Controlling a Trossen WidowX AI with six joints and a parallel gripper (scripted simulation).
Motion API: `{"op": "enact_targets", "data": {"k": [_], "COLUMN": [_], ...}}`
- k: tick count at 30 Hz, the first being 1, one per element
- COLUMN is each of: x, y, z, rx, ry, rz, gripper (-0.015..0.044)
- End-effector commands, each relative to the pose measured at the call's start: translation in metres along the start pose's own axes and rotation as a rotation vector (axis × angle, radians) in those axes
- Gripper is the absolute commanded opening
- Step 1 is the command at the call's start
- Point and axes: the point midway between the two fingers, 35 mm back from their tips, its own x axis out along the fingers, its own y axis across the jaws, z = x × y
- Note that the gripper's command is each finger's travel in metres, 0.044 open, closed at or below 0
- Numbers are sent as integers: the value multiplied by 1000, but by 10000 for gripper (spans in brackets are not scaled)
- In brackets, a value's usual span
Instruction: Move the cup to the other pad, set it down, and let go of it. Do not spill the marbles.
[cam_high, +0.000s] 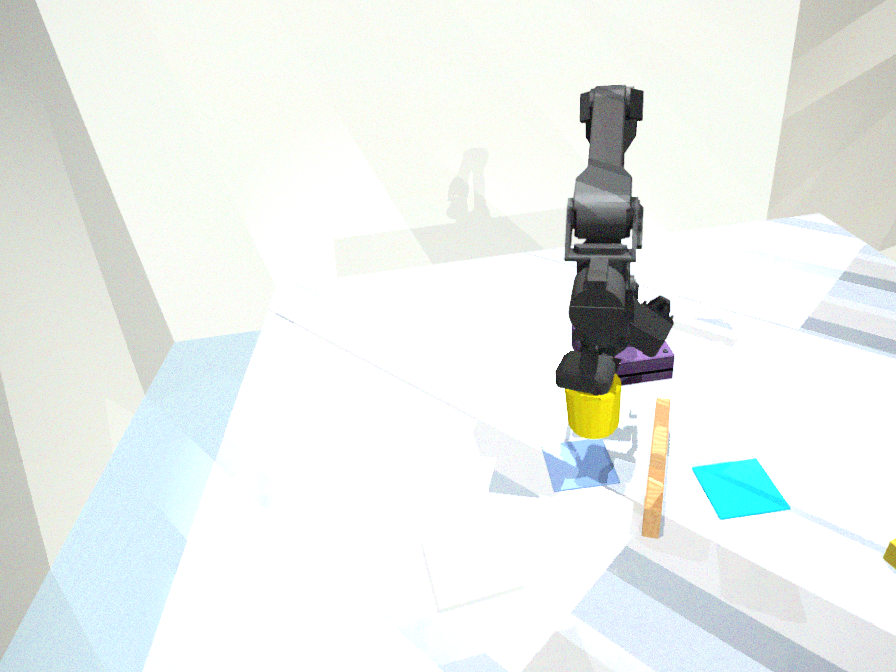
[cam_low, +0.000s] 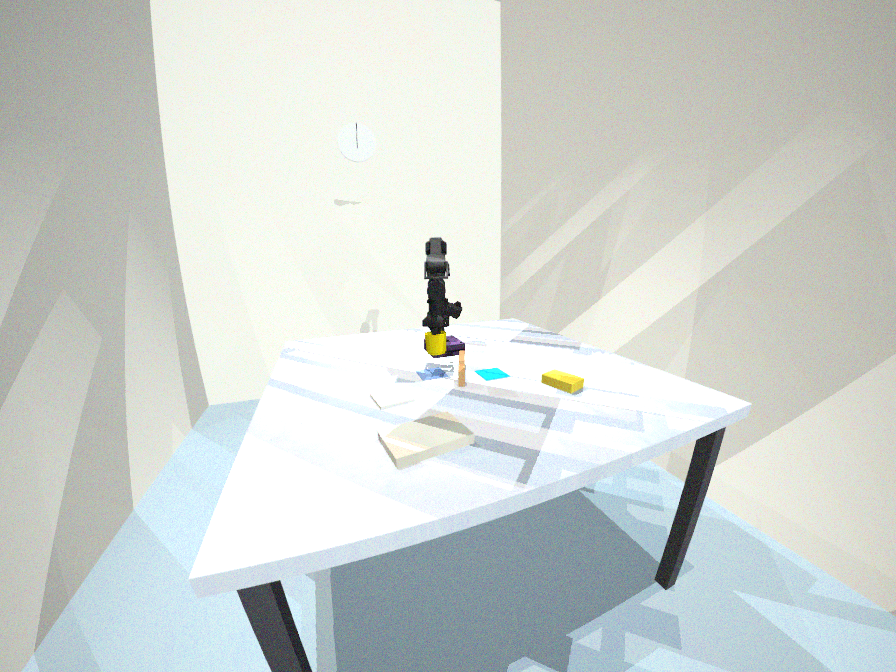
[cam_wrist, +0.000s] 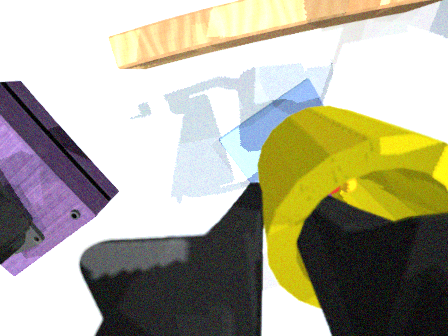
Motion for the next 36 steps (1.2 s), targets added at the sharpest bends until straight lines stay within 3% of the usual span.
{"op": "enact_targets", "data": {"k": [1,36], "x": [0,-1], "y": [0,9], "z": [8,70], "rx": [2,3], "ry": [3,-1], "rz": [-4,-6], "gripper": [0,0]}}
